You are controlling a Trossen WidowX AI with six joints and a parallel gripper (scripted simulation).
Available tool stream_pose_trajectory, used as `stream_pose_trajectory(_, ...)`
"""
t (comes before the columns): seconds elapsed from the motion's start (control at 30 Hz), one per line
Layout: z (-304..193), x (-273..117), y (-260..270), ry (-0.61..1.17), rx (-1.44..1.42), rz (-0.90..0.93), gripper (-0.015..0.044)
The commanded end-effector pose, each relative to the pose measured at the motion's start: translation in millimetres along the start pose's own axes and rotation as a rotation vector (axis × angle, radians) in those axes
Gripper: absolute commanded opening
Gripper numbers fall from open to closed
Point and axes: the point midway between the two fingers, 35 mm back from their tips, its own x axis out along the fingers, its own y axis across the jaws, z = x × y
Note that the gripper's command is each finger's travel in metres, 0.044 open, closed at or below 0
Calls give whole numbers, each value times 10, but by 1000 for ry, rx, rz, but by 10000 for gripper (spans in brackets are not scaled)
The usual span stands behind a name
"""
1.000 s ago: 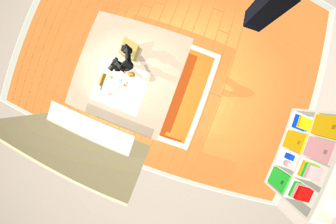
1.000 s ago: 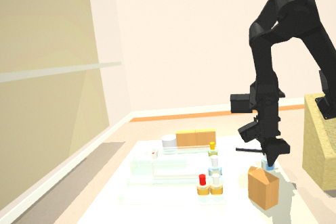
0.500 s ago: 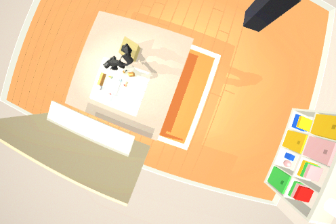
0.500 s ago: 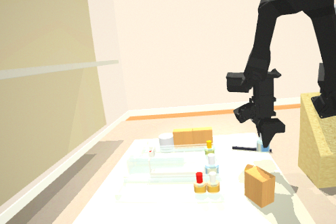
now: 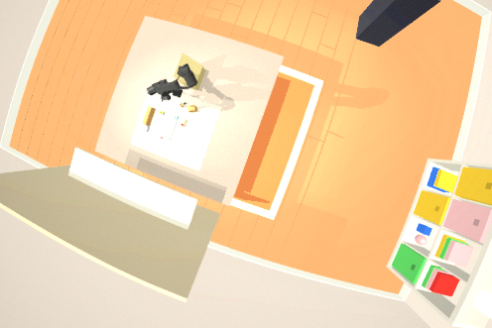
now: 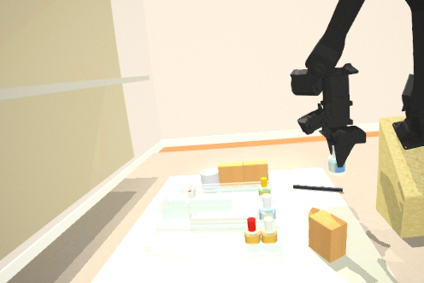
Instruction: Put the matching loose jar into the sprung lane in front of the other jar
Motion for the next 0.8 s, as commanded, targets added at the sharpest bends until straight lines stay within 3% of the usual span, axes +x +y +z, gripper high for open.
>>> stream_pose_trajectory(0.0,90,1,7,13,-26,-9,0)
stream_pose_trajectory(0.77,1171,457,312,-6,-12,0,0)
